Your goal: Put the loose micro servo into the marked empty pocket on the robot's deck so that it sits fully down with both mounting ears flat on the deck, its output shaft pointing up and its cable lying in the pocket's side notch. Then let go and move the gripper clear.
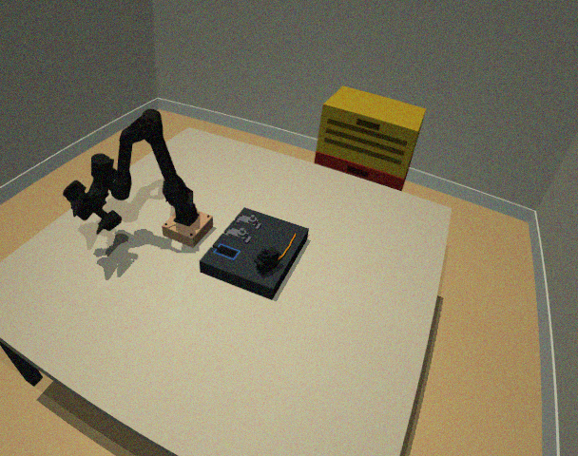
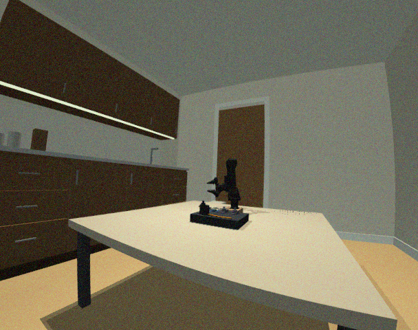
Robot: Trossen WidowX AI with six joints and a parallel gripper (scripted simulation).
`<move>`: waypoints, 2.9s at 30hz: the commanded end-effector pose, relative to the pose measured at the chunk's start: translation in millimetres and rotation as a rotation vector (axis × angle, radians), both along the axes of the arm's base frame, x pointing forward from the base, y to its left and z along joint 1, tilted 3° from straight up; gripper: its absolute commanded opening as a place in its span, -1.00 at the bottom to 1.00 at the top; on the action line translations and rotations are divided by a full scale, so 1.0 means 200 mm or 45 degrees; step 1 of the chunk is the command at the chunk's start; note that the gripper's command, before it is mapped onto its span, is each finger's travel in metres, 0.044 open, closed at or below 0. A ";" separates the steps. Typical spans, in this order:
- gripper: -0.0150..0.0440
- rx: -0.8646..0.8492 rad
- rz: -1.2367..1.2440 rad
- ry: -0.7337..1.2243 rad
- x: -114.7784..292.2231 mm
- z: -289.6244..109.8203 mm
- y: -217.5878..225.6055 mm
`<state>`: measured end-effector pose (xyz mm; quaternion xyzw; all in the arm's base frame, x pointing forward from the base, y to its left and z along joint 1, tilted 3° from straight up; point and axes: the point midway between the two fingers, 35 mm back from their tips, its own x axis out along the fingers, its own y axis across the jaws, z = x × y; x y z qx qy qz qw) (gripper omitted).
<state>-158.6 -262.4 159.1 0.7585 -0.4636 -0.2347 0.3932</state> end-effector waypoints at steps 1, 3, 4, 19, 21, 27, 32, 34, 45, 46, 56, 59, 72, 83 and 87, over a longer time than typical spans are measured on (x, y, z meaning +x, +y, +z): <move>0.95 0.000 0.001 -0.001 0.00 0.00 0.00; 1.00 -0.001 0.007 -0.002 0.01 0.00 -0.02; 1.00 -0.003 0.011 -0.001 0.01 0.00 -0.03; 1.00 0.066 0.113 -0.111 0.19 0.02 -0.36; 1.00 0.085 0.128 -0.124 0.22 0.02 -0.41; 1.00 0.135 0.166 -0.147 0.33 0.01 -0.52; 1.00 0.177 0.177 -0.157 0.41 -0.01 -0.60; 1.00 0.197 0.189 -0.162 0.44 -0.01 -0.63; 1.00 0.338 0.277 -0.150 0.74 -0.04 -0.78; 1.00 0.353 0.282 -0.143 0.77 -0.05 -0.79; 1.00 0.459 0.379 -0.072 1.09 -0.08 -0.84; 1.00 0.485 0.392 -0.056 1.14 -0.09 -0.84; 1.00 0.637 0.496 0.068 1.49 -0.13 -0.81; 1.00 0.771 0.613 0.246 1.84 -0.17 -0.68; 1.00 0.818 0.661 0.333 1.96 -0.19 -0.60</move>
